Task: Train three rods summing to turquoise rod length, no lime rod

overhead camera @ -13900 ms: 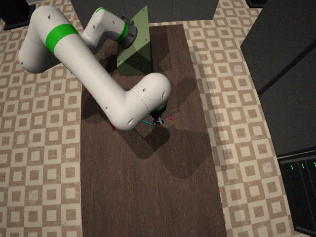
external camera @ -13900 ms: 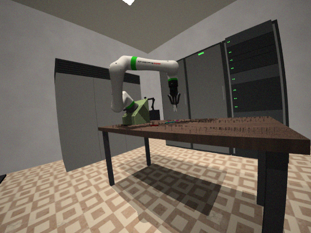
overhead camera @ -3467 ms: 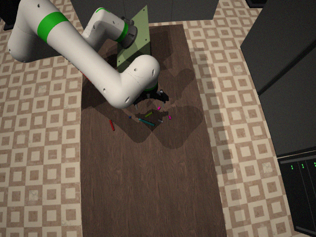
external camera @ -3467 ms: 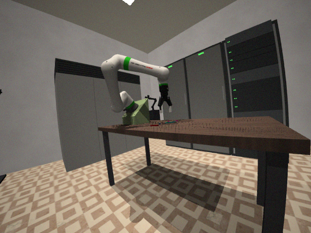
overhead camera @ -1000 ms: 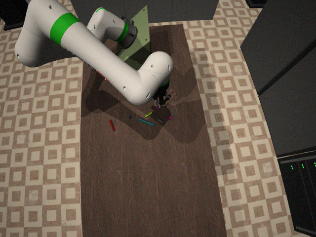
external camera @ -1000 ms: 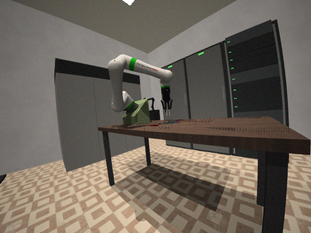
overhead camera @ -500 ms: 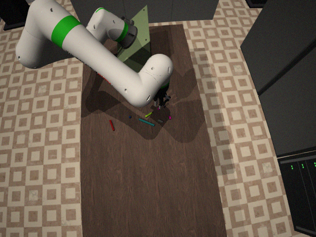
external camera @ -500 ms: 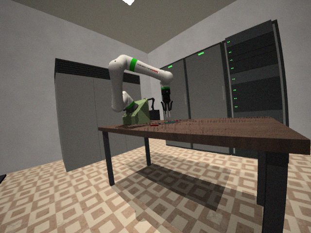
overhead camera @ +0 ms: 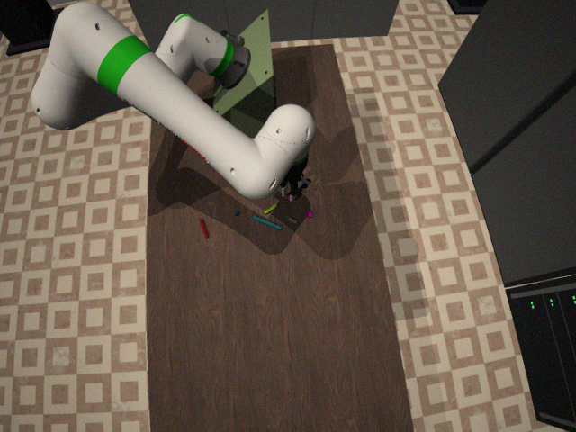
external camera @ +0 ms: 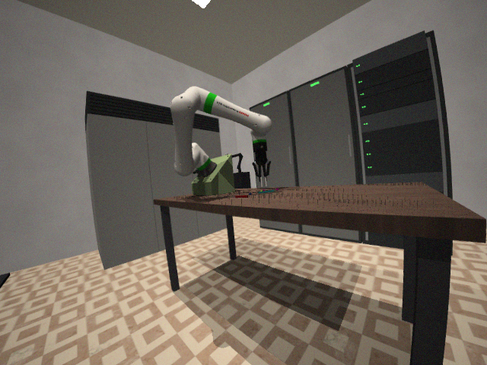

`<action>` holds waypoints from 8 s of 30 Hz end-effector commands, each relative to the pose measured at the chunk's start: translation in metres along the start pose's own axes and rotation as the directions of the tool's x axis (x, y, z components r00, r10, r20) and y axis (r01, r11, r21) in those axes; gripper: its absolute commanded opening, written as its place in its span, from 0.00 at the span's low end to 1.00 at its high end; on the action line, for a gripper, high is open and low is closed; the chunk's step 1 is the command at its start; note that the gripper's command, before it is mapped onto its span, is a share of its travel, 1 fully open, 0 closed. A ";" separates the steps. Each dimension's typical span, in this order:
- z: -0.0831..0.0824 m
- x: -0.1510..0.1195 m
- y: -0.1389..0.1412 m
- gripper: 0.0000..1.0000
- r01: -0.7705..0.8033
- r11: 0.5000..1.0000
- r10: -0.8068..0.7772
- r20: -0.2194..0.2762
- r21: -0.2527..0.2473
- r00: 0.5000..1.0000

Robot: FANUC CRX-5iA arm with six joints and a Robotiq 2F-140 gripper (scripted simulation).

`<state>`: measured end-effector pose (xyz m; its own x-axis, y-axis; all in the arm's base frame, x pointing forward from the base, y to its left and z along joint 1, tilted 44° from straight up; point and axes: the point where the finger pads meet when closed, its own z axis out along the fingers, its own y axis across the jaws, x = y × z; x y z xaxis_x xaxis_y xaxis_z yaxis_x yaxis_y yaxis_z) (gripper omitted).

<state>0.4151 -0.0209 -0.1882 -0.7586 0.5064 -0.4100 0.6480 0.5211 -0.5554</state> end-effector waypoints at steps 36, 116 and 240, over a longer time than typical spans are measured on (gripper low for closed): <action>0.014 0.000 0.000 0.15 0.000 1.000 0.000 0.000 0.000 1.000; 0.031 0.000 0.000 0.15 0.000 1.000 0.000 0.000 0.000 1.000; -0.069 -0.153 -0.107 0.03 0.606 0.796 -0.606 0.001 0.001 0.796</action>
<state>0.4667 -0.1070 -0.0164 -0.9961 0.0874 0.0098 0.0564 0.7206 -0.6911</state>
